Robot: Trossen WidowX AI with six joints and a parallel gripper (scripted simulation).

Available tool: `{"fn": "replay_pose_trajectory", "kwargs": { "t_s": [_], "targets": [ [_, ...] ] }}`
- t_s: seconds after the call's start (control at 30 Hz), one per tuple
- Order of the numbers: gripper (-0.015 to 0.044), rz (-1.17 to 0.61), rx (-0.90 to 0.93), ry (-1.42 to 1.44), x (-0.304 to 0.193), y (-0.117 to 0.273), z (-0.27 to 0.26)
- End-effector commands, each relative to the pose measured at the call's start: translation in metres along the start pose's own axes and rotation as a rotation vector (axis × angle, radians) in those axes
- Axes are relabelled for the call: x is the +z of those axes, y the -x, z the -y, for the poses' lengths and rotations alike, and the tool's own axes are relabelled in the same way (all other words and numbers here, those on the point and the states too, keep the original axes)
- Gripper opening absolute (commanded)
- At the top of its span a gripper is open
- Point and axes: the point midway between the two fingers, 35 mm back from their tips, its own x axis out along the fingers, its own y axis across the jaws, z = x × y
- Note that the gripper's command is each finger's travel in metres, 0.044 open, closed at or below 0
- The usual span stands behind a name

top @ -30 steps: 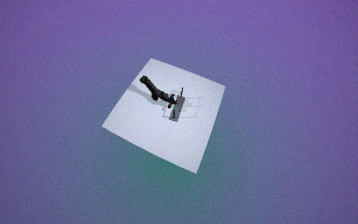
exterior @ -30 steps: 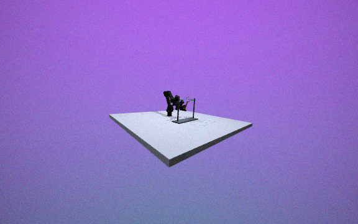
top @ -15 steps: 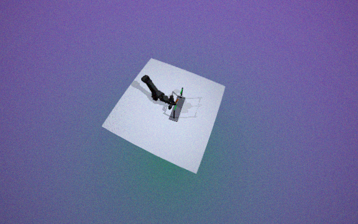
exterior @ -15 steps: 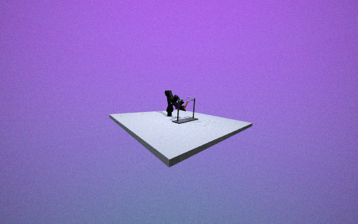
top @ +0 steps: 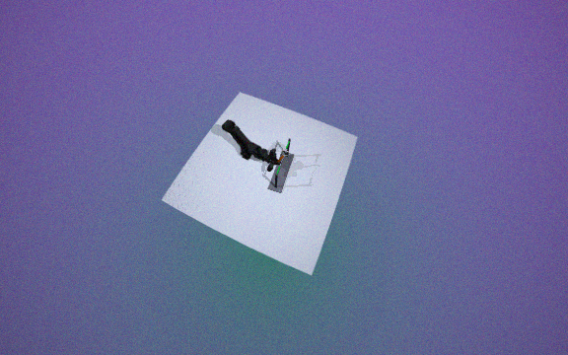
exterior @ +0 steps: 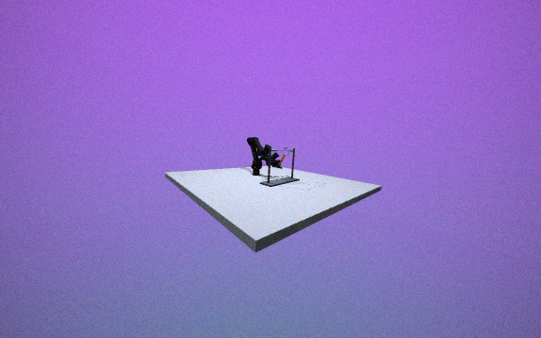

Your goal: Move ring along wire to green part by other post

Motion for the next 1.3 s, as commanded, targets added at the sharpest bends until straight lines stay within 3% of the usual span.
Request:
{"fn": "replay_pose_trajectory", "kwargs": {
  "t_s": [0.0, 1.27],
  "targets": [
    [-0.0150, 0.015, -0.013, -0.044, 0.002, 0.001, -0.010],
    [-0.0150, 0.044, -0.029, -0.205, 0.013, -0.007, -0.067]
  ]
}}
